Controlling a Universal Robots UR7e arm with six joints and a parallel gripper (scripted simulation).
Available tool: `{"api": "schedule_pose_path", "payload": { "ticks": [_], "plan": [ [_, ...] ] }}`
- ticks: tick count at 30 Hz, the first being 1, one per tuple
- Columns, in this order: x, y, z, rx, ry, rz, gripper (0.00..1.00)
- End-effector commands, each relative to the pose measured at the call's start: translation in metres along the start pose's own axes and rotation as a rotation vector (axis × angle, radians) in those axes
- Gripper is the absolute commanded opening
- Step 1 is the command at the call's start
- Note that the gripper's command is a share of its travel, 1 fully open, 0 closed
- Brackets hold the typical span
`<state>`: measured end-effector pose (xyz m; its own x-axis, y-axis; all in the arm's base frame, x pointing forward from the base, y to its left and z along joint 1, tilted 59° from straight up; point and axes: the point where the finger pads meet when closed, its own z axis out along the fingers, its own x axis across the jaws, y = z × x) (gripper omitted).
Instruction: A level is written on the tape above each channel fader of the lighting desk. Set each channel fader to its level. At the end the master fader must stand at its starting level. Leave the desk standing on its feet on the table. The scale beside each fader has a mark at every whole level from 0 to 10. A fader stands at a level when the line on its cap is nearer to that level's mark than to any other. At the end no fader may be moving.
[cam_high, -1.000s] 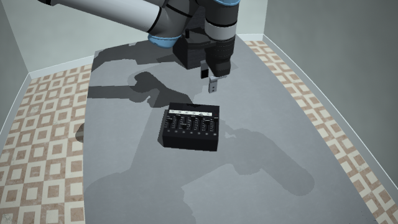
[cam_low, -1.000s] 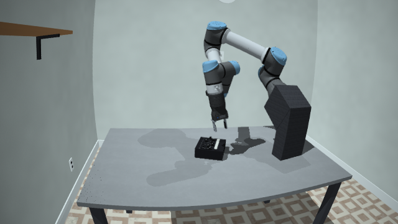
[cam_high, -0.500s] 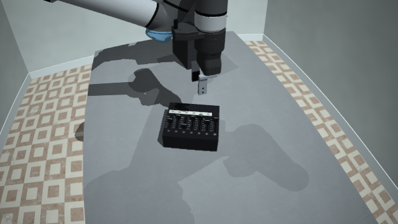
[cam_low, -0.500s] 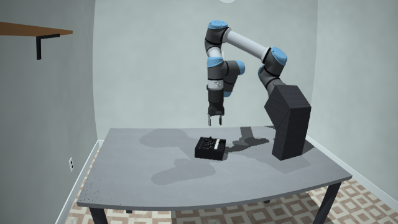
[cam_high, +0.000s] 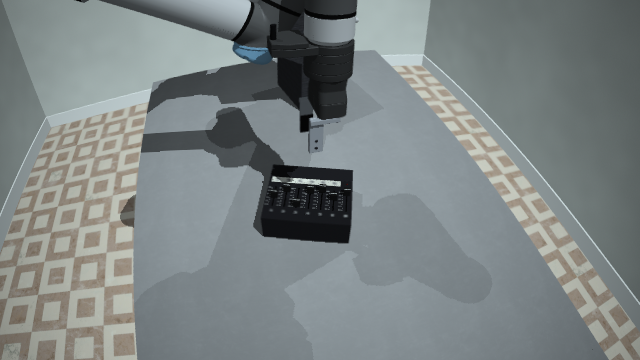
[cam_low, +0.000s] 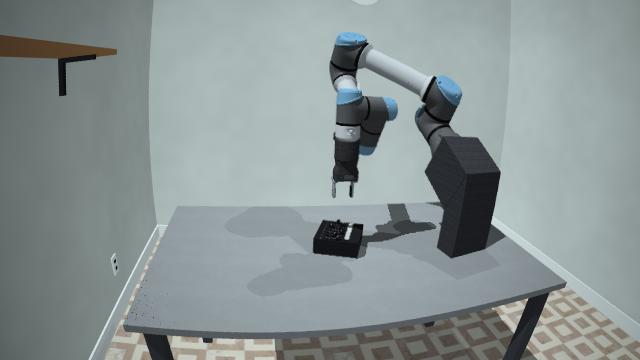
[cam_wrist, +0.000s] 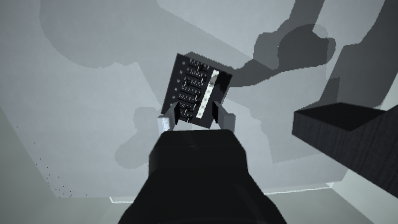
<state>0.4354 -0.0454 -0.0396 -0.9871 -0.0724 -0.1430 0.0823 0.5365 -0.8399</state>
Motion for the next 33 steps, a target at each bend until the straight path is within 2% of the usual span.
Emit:
{"api": "schedule_pose_path", "payload": {
  "ticks": [1,19,33],
  "plan": [
    [0.0002,-0.0008,-0.0013,0.001,-0.006,-0.001,1.0],
    [0.0,-0.0006,-0.0012,0.003,-0.005,-0.015,1.0],
    [-0.0021,0.0011,-0.0001,0.021,0.014,-0.152,1.0]
  ]
}}
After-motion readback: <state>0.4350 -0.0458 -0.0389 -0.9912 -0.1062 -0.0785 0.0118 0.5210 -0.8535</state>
